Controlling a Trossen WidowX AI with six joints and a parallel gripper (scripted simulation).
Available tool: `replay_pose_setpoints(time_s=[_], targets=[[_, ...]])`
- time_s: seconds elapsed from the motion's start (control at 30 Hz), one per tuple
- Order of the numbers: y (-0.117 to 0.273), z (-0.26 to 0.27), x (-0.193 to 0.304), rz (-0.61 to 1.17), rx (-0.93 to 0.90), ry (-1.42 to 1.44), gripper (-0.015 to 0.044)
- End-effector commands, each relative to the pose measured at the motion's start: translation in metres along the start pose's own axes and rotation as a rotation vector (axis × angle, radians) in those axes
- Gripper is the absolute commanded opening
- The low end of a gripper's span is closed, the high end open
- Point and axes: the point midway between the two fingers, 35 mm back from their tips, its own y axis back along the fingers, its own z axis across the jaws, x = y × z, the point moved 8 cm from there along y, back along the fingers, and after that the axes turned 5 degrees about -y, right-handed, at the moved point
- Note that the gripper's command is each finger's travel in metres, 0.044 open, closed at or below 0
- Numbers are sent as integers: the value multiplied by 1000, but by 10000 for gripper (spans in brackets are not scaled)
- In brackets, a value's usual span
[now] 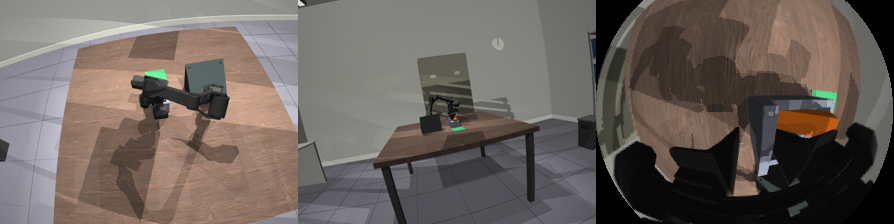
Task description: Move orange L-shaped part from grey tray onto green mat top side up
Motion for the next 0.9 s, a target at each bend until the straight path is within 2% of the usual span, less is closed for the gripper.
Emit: replay_pose_setpoints(time_s=[0.0, 0.3, 0.87], targets=[[9, 0, -2, -3, 9, 5, 180], [97, -10, -2, -2, 12, 4, 180], [95, -10, -2, -18, 12, -3, 180]])
